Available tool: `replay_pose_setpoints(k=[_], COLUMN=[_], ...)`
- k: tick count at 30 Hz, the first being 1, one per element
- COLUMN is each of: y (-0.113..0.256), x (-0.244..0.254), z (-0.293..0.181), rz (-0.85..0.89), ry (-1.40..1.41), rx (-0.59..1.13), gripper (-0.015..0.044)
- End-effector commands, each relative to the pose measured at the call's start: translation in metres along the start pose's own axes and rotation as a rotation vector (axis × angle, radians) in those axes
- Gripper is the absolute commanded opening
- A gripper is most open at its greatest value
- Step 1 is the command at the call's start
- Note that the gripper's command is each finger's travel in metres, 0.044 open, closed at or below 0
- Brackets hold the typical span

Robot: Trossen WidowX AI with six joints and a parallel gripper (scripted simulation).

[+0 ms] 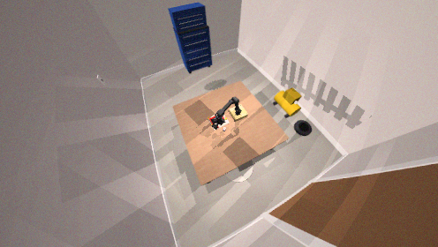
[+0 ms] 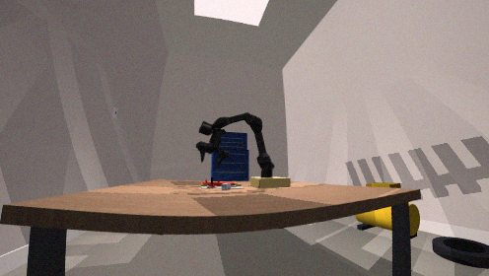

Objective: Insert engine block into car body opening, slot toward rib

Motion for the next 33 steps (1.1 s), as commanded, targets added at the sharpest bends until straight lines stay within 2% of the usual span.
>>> replay_pose_setpoints(k=[1, 11, 20, 22, 26, 33], y=[0.002, 0.013, 0.015, 0.004, -0.046, -0.05], x=[-0.026, -0.075, -0.084, -0.086, -0.098, -0.098], z=[-0.008, -0.02, -0.02, -0.019, -0.013, -0.011], rz=[-0.079, -0.238, -0.249, -0.249, -0.249, -0.249], ry=[0.138, 0.426, 0.445, 0.445, 0.445, 0.445], rx=[-0.031, -0.07, -0.072, -0.072, -0.072, -0.072], gripper=[0.044, 0.044, 0.044, 0.044, 0.044, 0.044])
Point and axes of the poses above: the point midway between the two fingers, 35 mm back from their tips, its own y axis back along the fingers, its own x axis across the jaws, z = x × y, the point moved 1 cm from there along y, back along the fingers, and after that the axes turned 14 degrees about -y, right-handed, at the moved point
